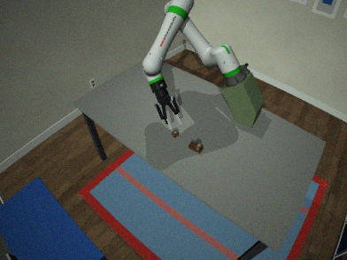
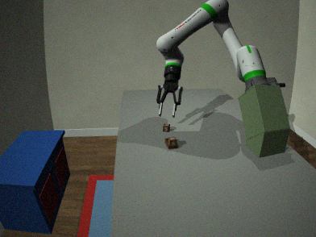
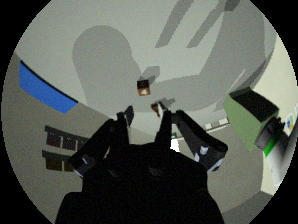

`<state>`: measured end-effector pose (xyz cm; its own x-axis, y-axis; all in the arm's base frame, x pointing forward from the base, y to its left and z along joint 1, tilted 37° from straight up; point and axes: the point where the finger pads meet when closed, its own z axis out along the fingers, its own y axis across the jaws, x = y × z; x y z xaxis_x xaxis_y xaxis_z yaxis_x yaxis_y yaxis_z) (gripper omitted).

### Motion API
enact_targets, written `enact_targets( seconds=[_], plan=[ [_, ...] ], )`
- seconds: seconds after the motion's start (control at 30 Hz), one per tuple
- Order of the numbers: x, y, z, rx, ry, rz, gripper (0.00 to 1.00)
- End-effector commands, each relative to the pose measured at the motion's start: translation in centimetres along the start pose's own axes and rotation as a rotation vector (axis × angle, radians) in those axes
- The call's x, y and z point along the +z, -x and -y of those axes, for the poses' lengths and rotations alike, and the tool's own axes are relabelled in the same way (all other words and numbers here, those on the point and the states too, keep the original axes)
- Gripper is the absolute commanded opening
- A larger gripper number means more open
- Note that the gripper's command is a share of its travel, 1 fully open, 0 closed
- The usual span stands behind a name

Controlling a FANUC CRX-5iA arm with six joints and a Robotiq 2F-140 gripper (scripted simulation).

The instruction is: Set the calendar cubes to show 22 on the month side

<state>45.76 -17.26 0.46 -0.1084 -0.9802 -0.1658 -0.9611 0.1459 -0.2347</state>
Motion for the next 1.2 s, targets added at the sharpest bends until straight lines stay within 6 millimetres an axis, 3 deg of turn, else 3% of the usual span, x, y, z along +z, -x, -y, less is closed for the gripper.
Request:
enact_targets(
  seconds=[0.0,0.5,0.8,1.17],
  plan=[
    [-0.1,0.1,0.0,0.0,0.0,0.0,0.41],
    [0.1,-0.4,-0.8,0.013,0.028,-0.159,0.41],
    [0.0,0.8,0.0,0.0,0.0,-0.262,0.41],
    [0.1,0.5,-0.5,0.006,0.022,-0.348,0.41]
  ],
)
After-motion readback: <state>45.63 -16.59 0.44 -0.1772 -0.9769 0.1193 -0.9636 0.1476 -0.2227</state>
